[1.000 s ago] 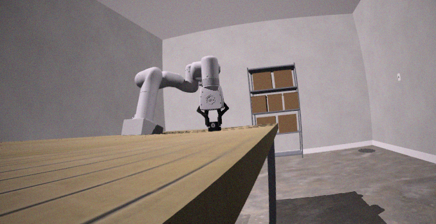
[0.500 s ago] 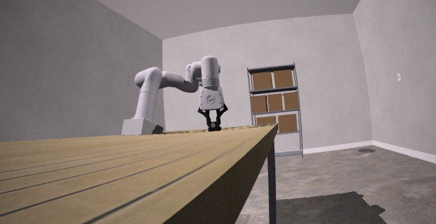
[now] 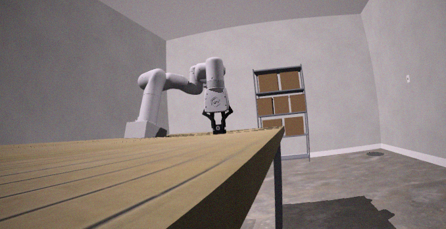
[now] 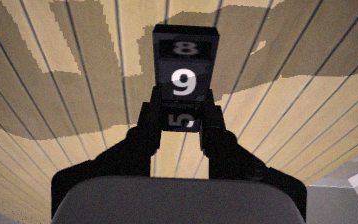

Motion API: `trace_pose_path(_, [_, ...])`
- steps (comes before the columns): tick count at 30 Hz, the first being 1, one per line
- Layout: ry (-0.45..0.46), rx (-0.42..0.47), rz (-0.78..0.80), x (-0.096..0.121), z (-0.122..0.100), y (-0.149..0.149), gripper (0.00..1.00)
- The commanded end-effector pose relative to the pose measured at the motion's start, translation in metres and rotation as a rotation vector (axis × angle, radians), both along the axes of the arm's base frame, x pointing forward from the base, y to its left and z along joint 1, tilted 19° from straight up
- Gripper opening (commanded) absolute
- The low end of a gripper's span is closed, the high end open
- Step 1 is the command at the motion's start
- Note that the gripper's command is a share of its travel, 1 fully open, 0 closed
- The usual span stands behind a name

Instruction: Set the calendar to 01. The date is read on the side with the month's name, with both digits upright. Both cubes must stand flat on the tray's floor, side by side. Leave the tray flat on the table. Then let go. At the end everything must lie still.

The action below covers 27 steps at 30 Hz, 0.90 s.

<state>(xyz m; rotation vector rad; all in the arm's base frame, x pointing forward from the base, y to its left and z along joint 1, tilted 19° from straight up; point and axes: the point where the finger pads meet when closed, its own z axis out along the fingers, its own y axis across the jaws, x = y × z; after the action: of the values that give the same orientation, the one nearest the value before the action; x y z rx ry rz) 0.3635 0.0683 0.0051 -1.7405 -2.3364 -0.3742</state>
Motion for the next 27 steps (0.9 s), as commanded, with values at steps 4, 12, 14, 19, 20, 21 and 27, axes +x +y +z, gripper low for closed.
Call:
trace_pose_path(4, [-0.003,0.000,-0.001,0.001,0.001,0.000,0.27])
trace_pose_path(12, [-0.003,0.000,-0.001,0.001,0.020,-0.007,0.27])
trace_pose_path(14, [-0.003,0.000,-0.001,0.001,0.020,-0.007,0.27])
trace_pose_path(19, [-0.003,0.000,-0.001,0.001,0.054,-0.018,0.27])
trace_pose_path(20, [-0.003,0.000,-0.001,0.001,0.061,-0.021,0.27])
trace_pose_path(21, [-0.003,0.000,-0.001,0.001,0.068,-0.023,0.27])
trace_pose_path(27, [-0.003,0.000,-0.001,0.002,0.094,-0.032,0.27])
